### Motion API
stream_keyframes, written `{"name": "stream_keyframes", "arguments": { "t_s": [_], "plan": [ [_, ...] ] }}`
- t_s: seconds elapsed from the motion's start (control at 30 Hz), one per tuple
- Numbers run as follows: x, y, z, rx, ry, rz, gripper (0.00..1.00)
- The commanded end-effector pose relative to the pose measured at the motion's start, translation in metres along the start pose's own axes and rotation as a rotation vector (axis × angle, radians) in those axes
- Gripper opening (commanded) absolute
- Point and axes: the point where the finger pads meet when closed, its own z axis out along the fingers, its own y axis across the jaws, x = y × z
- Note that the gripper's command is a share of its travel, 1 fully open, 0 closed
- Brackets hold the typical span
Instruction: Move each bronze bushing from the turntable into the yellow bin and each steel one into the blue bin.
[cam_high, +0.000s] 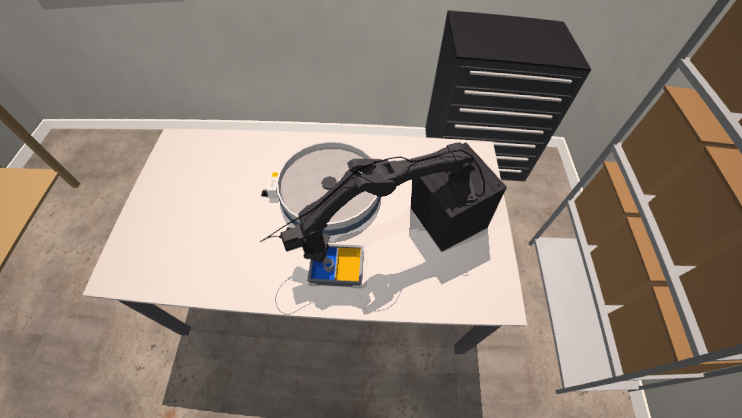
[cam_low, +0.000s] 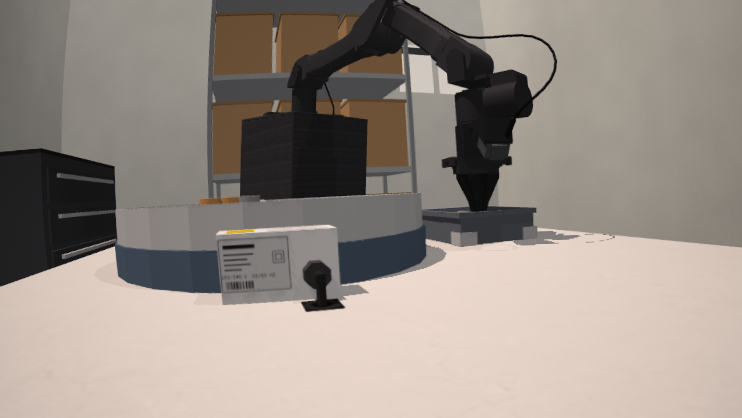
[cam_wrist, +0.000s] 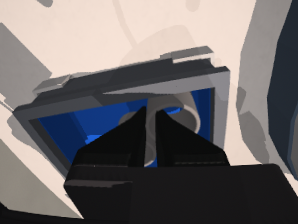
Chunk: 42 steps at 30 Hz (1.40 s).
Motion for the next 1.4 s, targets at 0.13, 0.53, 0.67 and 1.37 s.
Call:
{"name": "stream_keyframes", "arguments": {
  "t_s": [0.13, 0.53, 0.67, 1.37],
  "plan": [
    [-0.017, 0.001, -0.013, -0.016, -0.039, 0.008, 0.00],
    [-0.017, 0.001, -0.013, -0.016, -0.040, 0.008, 0.00],
    [-0.017, 0.001, -0.013, -0.016, -0.039, 0.008, 0.00],
    [-0.021, 0.004, -0.019, -0.017, -0.042, 0.008, 0.00]
  ]
}}
